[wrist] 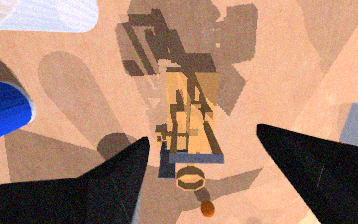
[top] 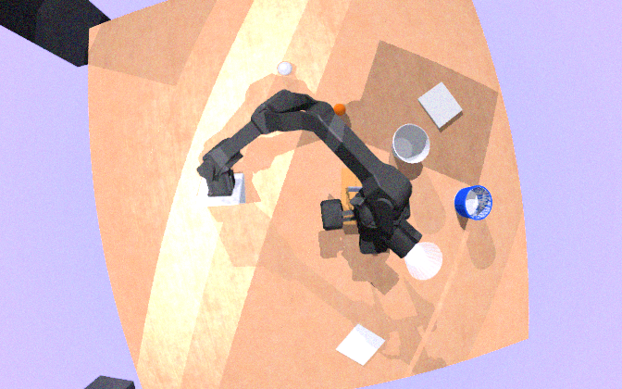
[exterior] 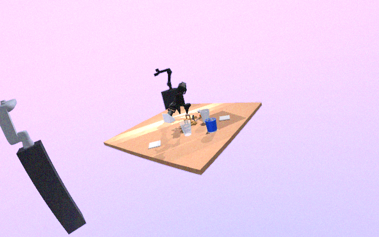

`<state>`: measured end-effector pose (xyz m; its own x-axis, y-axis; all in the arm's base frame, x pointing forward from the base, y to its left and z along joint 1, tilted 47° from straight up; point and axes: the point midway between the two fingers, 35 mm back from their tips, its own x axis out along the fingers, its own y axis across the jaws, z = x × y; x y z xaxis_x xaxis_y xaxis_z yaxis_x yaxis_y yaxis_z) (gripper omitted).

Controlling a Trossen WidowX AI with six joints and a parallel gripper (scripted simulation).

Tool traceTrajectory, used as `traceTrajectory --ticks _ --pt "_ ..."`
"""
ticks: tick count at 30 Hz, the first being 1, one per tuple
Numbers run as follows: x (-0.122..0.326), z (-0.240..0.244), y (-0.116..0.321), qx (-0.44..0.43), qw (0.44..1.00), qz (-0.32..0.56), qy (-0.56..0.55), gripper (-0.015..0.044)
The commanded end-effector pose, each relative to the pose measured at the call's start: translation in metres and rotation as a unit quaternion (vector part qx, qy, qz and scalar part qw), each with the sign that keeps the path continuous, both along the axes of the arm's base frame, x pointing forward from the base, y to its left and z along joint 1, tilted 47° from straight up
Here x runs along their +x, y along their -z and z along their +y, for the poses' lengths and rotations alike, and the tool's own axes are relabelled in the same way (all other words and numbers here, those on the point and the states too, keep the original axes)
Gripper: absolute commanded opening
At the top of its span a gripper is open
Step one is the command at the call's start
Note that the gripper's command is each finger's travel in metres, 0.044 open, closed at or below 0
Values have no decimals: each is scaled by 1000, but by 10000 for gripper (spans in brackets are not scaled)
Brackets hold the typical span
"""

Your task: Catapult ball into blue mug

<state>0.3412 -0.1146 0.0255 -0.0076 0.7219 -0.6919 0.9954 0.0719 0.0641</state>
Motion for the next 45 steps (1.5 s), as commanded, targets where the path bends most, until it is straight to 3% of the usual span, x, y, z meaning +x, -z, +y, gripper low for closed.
traceTrajectory --ticks 1,6,45 --pt "0 1 1 0 1000 10 9 440" --pt "-1 33 30 0 998 48 45 440" --pt "-1 73 68 1 998 49 47 440"
